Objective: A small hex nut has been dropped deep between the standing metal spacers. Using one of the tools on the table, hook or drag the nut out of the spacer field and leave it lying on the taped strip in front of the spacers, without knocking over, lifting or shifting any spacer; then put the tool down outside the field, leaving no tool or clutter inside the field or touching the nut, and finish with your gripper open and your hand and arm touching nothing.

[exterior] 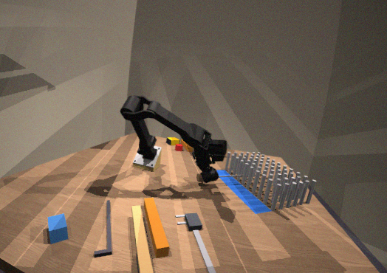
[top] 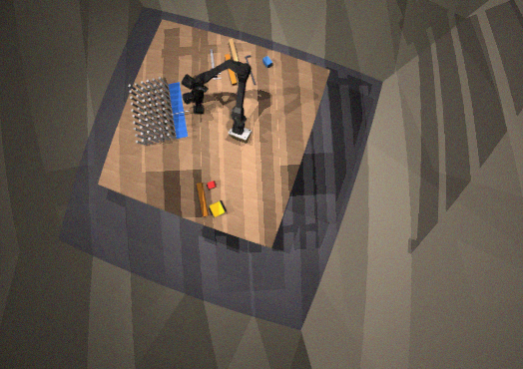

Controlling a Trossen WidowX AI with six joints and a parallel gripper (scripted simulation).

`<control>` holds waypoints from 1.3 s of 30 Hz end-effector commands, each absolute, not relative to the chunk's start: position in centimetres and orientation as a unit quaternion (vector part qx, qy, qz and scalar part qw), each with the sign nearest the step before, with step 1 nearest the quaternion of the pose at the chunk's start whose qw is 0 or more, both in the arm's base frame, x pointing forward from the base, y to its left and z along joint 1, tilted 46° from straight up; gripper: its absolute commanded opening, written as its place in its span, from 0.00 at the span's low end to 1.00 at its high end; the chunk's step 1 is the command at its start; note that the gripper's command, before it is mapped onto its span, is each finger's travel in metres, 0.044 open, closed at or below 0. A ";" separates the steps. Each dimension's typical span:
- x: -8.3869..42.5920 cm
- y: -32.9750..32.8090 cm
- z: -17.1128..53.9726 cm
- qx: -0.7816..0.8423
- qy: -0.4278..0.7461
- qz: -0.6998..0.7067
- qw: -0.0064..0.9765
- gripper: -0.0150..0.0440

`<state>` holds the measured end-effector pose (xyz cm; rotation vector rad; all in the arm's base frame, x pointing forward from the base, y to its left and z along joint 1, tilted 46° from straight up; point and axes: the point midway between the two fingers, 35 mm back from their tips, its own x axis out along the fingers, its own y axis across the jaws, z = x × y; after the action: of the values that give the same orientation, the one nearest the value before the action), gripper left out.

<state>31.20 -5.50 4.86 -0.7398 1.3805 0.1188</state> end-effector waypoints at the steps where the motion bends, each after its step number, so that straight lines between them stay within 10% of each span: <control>1: 31.6 -5.4 4.8 -0.333 0.620 0.053 0.708 0.25; 39: 33.7 -4.5 3.9 -0.334 0.619 0.052 0.709 0.25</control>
<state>33.35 -4.65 3.97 -0.7409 1.3785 0.1180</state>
